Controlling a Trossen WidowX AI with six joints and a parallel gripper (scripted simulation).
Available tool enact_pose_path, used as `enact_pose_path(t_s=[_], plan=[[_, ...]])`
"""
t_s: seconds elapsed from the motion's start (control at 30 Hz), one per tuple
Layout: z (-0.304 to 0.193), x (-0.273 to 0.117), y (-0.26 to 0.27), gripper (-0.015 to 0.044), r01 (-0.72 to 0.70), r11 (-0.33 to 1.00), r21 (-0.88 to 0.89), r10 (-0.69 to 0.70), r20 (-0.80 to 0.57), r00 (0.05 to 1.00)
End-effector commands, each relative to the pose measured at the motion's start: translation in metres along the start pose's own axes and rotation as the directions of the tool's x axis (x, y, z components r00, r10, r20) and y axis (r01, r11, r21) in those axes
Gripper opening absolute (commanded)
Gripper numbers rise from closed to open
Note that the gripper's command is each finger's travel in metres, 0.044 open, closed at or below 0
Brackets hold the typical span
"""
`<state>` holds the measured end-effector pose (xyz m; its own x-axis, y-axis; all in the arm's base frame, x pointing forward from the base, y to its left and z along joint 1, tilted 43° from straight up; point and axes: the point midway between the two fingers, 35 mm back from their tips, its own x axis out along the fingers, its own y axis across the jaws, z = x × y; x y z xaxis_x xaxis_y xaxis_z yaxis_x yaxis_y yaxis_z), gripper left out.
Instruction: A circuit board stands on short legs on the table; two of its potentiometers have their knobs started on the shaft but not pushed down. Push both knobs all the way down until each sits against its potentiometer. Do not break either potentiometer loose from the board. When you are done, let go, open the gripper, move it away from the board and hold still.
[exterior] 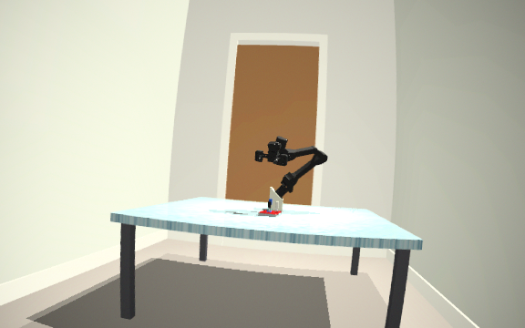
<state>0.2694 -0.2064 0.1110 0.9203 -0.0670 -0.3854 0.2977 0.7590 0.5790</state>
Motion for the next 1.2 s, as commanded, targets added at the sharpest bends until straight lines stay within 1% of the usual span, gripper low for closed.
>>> enact_pose_path(t_s=[0.0, 0.13, 0.47, 0.83, 1.17], plan=[[0.000, 0.000, 0.000, 0.0374, 0.000, 1.000, 0.002, 0.000, -0.001, 1.000], [-0.004, 0.006, 0.001, 0.0269, 0.000, 0.998, 0.058, 0.002, -0.035, 0.999], [-0.020, 0.026, 0.006, 0.0006, 0.057, 0.937, 0.344, 0.009, -0.188, 0.982], [-0.039, 0.042, 0.013, 0.0000, 0.208, 0.772, 0.601, 0.022, -0.351, 0.936], [-0.058, 0.053, 0.023, 0.0000, 0.396, 0.553, 0.733, 0.038, -0.498, 0.867]])
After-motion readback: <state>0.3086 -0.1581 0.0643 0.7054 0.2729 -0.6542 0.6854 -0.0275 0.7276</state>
